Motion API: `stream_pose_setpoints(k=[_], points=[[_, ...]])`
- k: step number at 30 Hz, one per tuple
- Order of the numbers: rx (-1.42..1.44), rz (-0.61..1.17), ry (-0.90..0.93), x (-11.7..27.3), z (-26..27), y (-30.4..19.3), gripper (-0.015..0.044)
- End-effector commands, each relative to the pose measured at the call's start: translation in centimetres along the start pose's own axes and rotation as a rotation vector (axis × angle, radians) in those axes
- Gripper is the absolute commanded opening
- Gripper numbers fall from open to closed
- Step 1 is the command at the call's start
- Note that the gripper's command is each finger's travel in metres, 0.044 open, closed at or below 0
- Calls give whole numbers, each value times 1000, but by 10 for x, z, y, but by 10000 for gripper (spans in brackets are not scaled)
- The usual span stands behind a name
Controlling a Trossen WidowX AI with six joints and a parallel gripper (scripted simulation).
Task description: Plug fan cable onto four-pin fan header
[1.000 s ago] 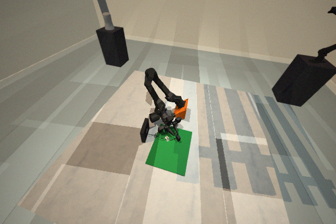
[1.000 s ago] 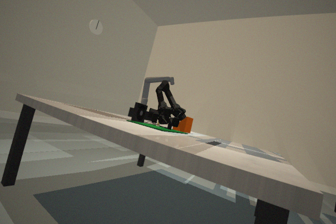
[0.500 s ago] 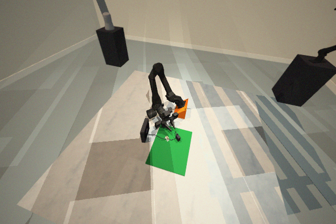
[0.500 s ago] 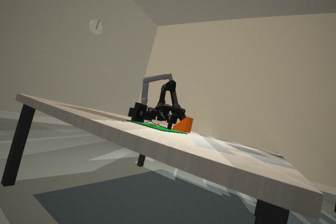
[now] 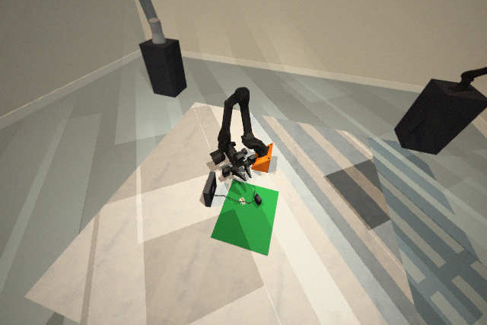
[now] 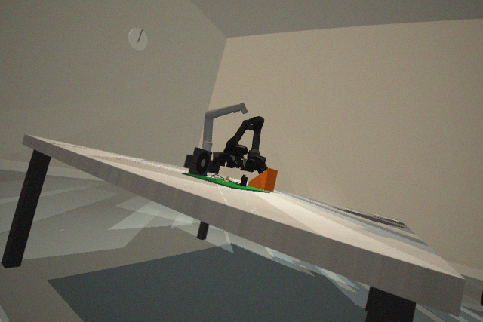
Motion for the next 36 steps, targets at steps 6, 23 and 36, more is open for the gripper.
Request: stream_pose_setpoints(k=[6, 23, 36], points=[[-49, 18, 55, 6, 3, 8, 271], [-288, 206, 343, -5, 19, 13, 440], [-400, 431, 497, -8, 28, 15, 440]])
Point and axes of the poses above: the point midway between the two fingers, 35 mm back from their tips, its own x axis back along the fingers, its own z axis across the jaws, y = z × x, the point moved 1 cm from there along x, back along the fingers, and after that the axes turned 3 degrees about x, right-handed, at the moved point
